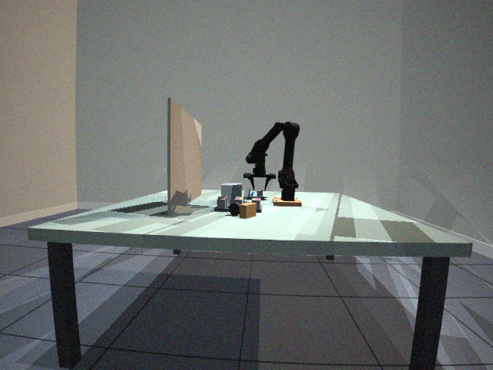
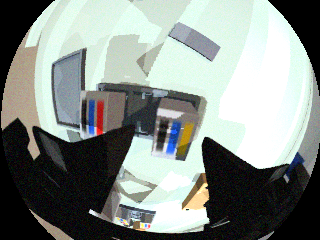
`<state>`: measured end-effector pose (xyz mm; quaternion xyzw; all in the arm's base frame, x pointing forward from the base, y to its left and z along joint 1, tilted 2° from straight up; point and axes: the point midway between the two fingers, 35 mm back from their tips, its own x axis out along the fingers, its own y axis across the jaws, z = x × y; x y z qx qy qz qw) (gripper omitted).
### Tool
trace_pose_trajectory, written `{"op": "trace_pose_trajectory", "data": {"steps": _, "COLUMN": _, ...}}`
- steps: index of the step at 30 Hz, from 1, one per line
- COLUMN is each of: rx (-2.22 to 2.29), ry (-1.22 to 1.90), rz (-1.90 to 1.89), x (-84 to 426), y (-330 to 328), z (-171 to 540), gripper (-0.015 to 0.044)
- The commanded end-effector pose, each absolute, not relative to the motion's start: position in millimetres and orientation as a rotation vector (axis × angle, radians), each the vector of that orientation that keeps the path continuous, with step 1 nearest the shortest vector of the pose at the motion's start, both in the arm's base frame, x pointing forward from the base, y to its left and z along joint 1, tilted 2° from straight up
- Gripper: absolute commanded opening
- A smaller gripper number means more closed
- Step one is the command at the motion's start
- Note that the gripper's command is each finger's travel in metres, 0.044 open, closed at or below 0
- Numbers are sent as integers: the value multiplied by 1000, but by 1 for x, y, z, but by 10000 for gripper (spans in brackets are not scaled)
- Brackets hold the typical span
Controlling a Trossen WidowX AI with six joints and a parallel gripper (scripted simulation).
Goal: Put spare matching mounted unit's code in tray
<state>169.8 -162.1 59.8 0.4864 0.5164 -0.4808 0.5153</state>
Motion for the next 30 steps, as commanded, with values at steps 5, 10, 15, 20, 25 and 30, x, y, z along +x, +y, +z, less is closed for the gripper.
{"op": "trace_pose_trajectory", "data": {"steps": 5, "rx": 1166, "ry": 1250, "rz": -1155, "x": 168, "y": -161, "z": 46, "gripper": 300}}
{"op": "trace_pose_trajectory", "data": {"steps": 10, "rx": 1166, "ry": 1250, "rz": -1155, "x": 167, "y": -160, "z": 38, "gripper": 300}}
{"op": "trace_pose_trajectory", "data": {"steps": 15, "rx": 1166, "ry": 1250, "rz": -1155, "x": 166, "y": -160, "z": 30, "gripper": 300}}
{"op": "trace_pose_trajectory", "data": {"steps": 20, "rx": 1166, "ry": 1250, "rz": -1155, "x": 166, "y": -159, "z": 26, "gripper": 300}}
{"op": "trace_pose_trajectory", "data": {"steps": 25, "rx": 1166, "ry": 1250, "rz": -1155, "x": 166, "y": -159, "z": 26, "gripper": 300}}
{"op": "trace_pose_trajectory", "data": {"steps": 30, "rx": 1170, "ry": 1247, "rz": -1156, "x": 167, "y": -159, "z": 27, "gripper": 169}}
